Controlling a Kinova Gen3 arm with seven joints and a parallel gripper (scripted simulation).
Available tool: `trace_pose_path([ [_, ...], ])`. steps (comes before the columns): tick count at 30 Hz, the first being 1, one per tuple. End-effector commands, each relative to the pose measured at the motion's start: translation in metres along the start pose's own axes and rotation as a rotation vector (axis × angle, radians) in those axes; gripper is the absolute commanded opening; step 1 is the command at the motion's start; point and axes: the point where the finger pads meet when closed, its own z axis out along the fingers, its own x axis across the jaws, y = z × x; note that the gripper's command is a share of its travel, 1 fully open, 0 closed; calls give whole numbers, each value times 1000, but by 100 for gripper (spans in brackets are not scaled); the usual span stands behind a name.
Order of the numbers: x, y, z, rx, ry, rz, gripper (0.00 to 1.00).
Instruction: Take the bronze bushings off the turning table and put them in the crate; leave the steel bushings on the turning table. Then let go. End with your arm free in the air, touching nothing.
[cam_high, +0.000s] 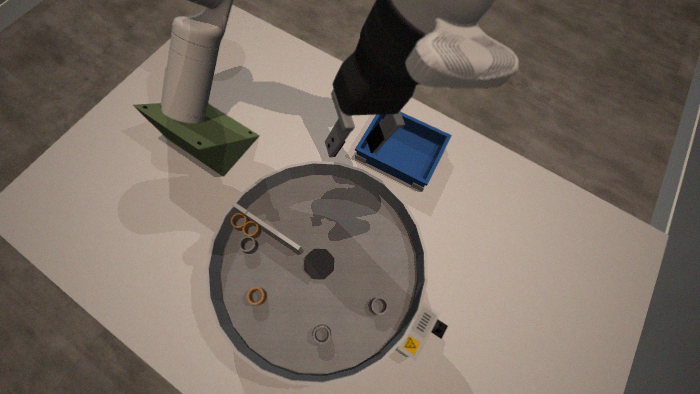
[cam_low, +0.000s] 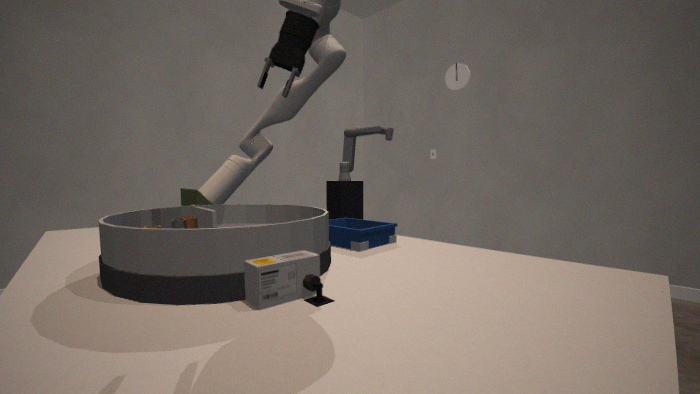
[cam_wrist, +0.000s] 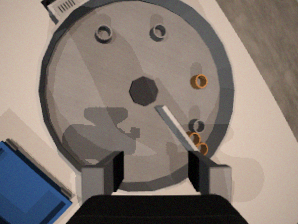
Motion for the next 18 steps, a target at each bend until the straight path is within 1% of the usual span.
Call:
trace_pose_path([
  [1, 1, 0, -1, 3, -1, 1, 100],
  [2, 1, 0, -1, 3, -1, 1, 100],
  [7, -15, 17, -19, 27, -183, 47, 100],
  [18, -15, 17, -19, 27, -183, 47, 100],
])
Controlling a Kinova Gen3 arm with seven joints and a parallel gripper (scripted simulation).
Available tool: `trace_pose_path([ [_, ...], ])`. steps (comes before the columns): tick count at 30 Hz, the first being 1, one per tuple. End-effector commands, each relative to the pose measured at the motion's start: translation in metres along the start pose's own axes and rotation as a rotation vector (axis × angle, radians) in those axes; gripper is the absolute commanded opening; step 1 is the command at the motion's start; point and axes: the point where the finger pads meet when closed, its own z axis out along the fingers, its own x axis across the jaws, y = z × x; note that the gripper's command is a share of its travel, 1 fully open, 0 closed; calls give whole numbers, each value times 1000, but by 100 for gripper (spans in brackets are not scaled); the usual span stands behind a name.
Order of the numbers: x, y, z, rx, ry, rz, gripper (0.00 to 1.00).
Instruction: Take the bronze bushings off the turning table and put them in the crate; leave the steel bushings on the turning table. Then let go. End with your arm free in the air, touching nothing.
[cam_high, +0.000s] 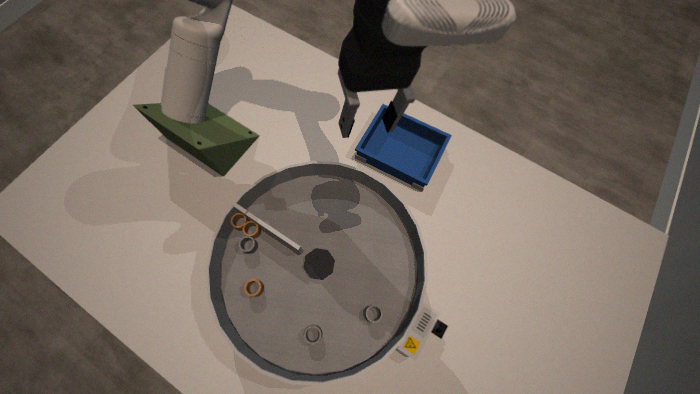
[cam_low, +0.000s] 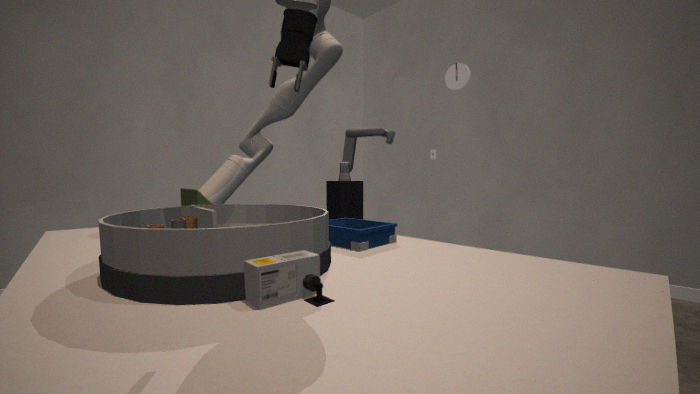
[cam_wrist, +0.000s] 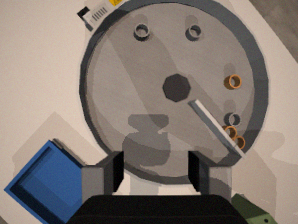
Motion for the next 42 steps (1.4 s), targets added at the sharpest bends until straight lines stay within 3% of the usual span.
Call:
trace_pose_path([
  [1, 0, 0, -1, 3, -1, 0, 100],
  [6, -17, 17, -16, 27, -183, 47, 100],
  [18, -17, 17, -16, 27, -183, 47, 100],
  [23, 23, 15, 16, 26, -183, 47, 100],
  [35, 23, 15, 16, 26, -183, 47, 100],
  [40, 62, 12, 48, 27, -183, 47, 100],
  [42, 62, 12, 48, 27, -183, 47, 100],
])
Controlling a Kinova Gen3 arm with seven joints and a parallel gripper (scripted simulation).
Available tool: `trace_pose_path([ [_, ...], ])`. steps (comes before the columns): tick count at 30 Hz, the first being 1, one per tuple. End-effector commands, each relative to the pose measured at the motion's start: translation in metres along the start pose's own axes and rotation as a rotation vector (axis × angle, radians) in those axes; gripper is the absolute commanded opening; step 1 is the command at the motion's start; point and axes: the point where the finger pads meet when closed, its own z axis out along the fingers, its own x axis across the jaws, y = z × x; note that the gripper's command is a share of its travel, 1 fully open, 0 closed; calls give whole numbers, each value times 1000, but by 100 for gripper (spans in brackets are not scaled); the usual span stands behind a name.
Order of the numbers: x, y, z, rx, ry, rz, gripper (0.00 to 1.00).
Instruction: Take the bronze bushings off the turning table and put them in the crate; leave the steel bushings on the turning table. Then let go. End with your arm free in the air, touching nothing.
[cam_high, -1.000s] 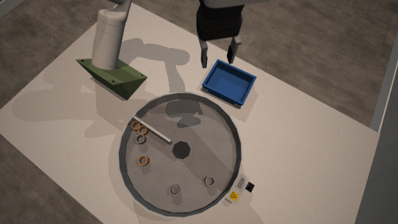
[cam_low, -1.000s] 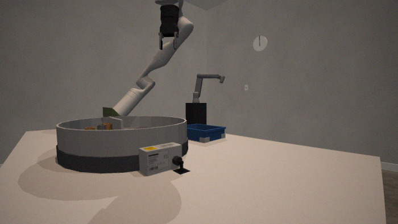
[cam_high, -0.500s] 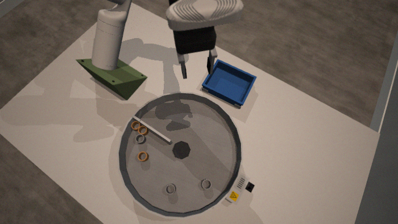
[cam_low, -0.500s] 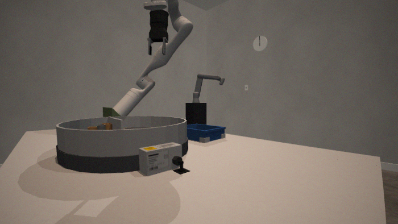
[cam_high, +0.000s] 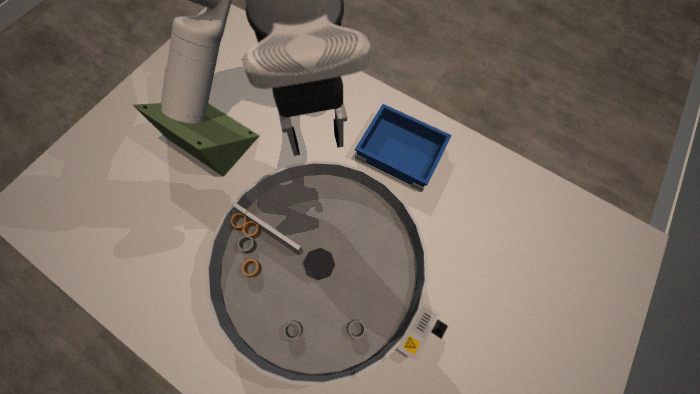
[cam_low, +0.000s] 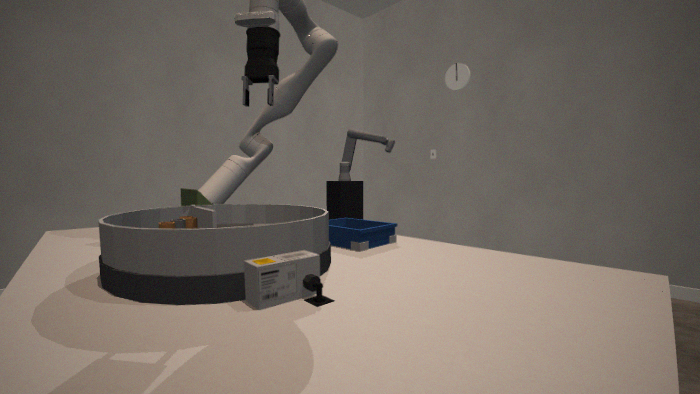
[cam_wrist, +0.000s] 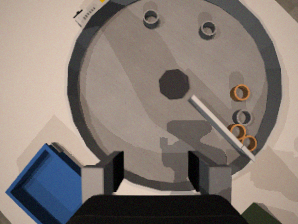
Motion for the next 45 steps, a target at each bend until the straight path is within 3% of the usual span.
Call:
trace_pose_path([
  [1, 5, 2, 2, -5, -9, 16, 100],
  [10, 5, 2, 2, -5, -9, 16, 100],
  [15, 50, -1, 27, -5, -9, 15, 100],
  [27, 50, -1, 27, -5, -9, 15, 100],
  [32, 95, -4, 51, -5, -9, 15, 100],
  [44, 95, -4, 51, -5, -9, 15, 100],
  [45, 103, -5, 56, -4, -9, 14, 100],
])
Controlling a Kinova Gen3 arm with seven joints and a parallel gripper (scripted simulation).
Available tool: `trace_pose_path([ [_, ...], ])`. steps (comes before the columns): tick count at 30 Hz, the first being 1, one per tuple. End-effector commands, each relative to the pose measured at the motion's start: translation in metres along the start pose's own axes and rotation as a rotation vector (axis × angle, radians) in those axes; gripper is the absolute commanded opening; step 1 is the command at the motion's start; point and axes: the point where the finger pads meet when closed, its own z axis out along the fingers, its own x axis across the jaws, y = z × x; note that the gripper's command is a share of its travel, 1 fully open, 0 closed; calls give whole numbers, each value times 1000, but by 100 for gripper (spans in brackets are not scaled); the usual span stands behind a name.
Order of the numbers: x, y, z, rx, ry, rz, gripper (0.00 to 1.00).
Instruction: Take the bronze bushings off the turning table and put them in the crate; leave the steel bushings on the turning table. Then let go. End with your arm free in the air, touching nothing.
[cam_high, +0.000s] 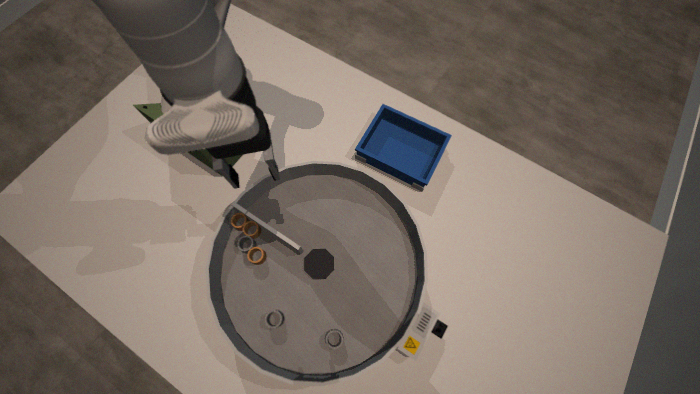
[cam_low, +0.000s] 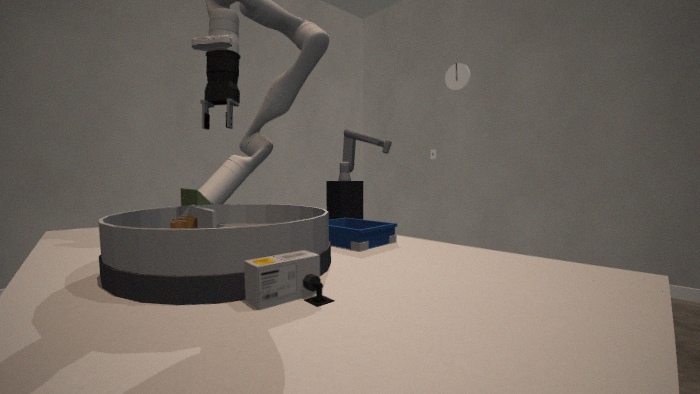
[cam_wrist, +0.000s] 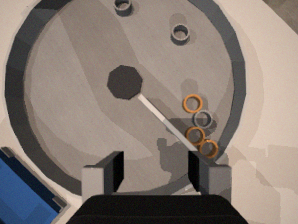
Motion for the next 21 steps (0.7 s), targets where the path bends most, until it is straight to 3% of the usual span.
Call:
trace_pose_path([
  [1, 17, -1, 8, 0, -1, 5, 100],
  [4, 44, -3, 23, 0, -1, 5, 100],
  [16, 44, -3, 23, 0, -1, 5, 100],
  [21, 89, -7, 47, 0, -1, 4, 100],
])
